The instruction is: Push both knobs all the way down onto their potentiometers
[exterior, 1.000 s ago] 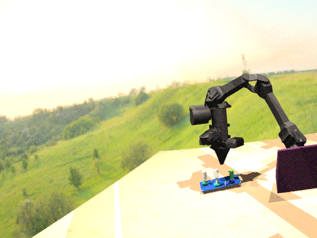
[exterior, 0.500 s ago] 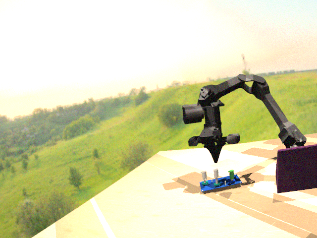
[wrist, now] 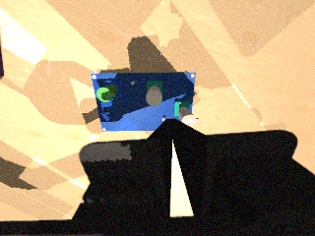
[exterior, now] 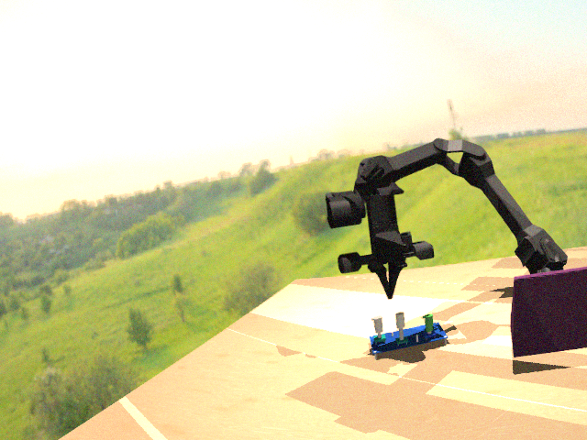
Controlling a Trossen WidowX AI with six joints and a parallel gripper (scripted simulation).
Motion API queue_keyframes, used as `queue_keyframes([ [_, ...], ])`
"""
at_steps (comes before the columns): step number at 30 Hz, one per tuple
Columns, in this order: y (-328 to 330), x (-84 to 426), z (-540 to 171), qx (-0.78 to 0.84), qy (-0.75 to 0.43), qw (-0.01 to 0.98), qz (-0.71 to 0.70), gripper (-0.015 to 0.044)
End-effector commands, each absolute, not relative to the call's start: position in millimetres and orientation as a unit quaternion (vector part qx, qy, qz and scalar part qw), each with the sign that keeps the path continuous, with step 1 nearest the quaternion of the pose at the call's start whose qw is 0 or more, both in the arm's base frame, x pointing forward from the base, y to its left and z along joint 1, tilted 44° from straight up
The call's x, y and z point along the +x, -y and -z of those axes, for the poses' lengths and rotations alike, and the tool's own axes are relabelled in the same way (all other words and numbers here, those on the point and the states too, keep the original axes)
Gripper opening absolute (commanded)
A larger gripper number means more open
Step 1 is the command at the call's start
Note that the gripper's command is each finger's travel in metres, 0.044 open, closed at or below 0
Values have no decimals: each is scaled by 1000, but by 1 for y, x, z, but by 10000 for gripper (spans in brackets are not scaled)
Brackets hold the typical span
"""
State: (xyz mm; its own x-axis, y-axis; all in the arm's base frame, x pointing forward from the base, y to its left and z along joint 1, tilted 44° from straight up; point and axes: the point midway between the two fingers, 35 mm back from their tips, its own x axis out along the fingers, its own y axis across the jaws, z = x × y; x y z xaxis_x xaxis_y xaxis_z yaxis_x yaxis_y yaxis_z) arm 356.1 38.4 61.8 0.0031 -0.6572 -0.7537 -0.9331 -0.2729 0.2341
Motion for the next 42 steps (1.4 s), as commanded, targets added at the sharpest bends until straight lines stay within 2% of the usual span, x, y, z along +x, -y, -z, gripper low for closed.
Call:
queue_keyframes([
  [1, -38, 362, -61, -696, -553, 118, -442, 0],
  [21, -36, 387, -69, -689, -381, -130, -602, 0],
  [42, -18, 388, -50, -688, -374, -139, -606, 0],
])
